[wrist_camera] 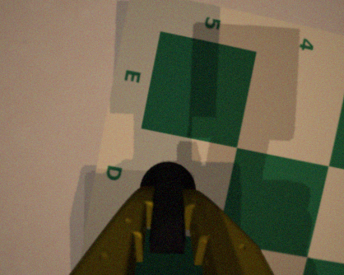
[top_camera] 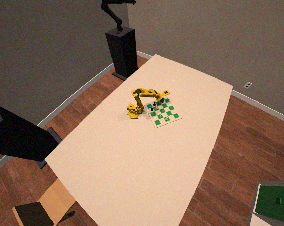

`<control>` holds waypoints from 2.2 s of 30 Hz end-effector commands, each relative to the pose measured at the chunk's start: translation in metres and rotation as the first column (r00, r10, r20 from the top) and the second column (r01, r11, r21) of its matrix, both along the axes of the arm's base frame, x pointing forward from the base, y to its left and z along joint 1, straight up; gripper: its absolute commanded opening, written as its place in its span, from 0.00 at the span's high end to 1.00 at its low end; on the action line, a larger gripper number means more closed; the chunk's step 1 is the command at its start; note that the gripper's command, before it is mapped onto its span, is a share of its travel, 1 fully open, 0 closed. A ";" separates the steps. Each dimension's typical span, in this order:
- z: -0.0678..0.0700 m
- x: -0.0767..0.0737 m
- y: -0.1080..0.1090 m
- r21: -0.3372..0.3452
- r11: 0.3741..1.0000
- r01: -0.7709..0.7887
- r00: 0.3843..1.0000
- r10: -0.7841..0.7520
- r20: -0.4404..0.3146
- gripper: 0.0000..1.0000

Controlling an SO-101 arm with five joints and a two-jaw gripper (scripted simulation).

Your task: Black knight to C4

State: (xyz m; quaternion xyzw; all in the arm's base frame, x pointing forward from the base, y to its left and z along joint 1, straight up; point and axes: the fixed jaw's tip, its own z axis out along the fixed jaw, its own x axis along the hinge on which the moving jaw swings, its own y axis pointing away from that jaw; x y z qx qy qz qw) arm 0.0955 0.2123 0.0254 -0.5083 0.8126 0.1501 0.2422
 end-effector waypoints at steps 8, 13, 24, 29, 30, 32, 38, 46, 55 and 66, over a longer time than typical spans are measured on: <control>0.001 0.000 -0.006 -0.029 1.000 0.007 1.000 -0.007 -0.012 1.00; 0.008 0.001 -0.006 -0.029 1.000 0.008 1.000 -0.008 -0.011 1.00; 0.022 0.001 -0.006 -0.029 1.000 0.008 1.000 -0.008 -0.010 1.00; 0.029 0.001 -0.006 -0.029 1.000 0.008 1.000 -0.008 -0.010 1.00; 0.030 0.001 -0.006 -0.029 1.000 0.008 1.000 -0.008 -0.010 1.00; 0.031 0.001 -0.006 -0.029 1.000 0.008 1.000 -0.008 -0.010 1.00; 0.034 0.000 -0.006 -0.029 1.000 0.008 1.000 -0.008 -0.010 1.00; 0.035 0.000 -0.007 -0.029 1.000 0.008 1.000 -0.008 -0.010 1.00; 0.034 0.005 -0.027 -0.030 0.997 0.072 0.997 -0.072 -0.011 1.00; 0.034 0.012 -0.060 -0.033 0.981 0.190 0.982 -0.191 -0.011 1.00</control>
